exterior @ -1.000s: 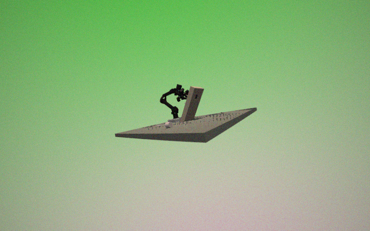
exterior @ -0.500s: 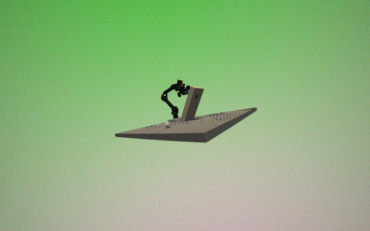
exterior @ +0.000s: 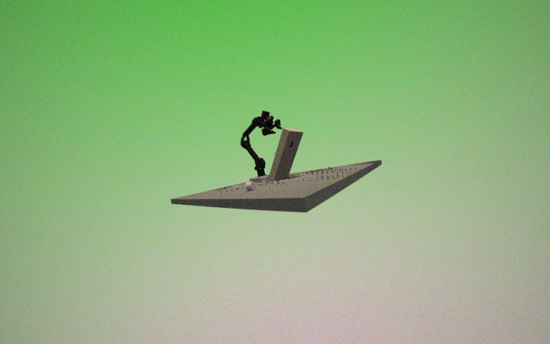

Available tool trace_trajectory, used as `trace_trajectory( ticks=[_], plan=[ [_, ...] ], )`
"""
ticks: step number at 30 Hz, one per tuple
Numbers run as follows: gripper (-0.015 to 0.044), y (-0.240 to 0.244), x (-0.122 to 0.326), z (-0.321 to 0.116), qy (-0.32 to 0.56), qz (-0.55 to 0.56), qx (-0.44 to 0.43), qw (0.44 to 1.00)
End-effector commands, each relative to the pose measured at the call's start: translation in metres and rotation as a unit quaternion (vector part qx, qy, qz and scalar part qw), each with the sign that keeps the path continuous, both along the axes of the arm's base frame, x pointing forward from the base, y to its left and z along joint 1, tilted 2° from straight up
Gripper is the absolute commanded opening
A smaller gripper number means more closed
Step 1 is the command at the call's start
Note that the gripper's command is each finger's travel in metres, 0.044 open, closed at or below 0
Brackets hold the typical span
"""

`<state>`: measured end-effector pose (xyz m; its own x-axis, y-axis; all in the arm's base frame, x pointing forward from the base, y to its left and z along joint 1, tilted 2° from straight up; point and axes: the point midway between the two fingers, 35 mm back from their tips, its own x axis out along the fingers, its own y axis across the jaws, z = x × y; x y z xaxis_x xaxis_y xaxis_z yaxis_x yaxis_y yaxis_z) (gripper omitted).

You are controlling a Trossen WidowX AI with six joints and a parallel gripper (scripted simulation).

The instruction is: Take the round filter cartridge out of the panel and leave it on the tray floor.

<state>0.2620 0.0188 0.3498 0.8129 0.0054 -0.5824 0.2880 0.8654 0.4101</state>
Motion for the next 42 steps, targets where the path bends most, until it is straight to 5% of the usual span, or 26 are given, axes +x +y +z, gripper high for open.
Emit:
trace_trajectory(
  ticks=[1, 6, 42],
  plan=[
    [0.0305, -0.002, -0.008, -0.046, 0.086, 0.067, -0.086, 0.99],
    [0.0305, -0.005, -0.034, -0.113, 0.197, 0.193, -0.191, 0.942],
    [0.0305, -0.006, -0.013, -0.151, 0.199, 0.198, -0.195, 0.94]
  ],
)
